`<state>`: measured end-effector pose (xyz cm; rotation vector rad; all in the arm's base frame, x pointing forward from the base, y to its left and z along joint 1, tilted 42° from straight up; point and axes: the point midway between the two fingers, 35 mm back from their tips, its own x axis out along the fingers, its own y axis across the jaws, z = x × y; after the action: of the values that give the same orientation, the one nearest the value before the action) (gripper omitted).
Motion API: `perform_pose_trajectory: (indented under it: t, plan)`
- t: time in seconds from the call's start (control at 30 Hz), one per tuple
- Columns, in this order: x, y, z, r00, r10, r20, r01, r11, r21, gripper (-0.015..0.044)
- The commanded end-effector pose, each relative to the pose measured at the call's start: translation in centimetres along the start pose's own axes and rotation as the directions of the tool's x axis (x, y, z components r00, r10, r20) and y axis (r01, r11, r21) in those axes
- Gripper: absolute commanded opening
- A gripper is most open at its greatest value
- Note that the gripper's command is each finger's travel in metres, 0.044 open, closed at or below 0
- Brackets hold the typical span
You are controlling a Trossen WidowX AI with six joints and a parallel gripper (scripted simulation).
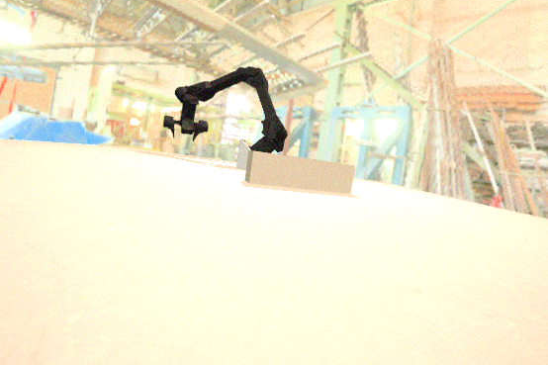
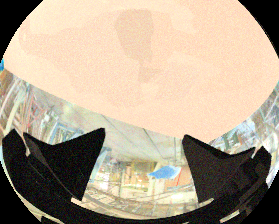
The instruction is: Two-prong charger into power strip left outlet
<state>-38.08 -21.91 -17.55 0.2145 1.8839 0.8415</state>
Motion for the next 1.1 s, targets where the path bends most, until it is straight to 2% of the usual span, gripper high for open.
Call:
perform_pose_trajectory:
  t: [0.0, 0.03, 1.07]
  plan:
    - [-0.1, -0.1, 0.0, 1.0, -0.002, -0.001, 0.002, 1.0, 0.0, 0.0426]
    - [-0.4, -0.2, 0.0, 1.0, -0.007, -0.002, 0.007, 1.0, -0.002, 0.044]
    - [-16.1, -8.3, 5.5, 0.954, -0.297, -0.026, 0.296, 0.954, -0.048, 0.044]
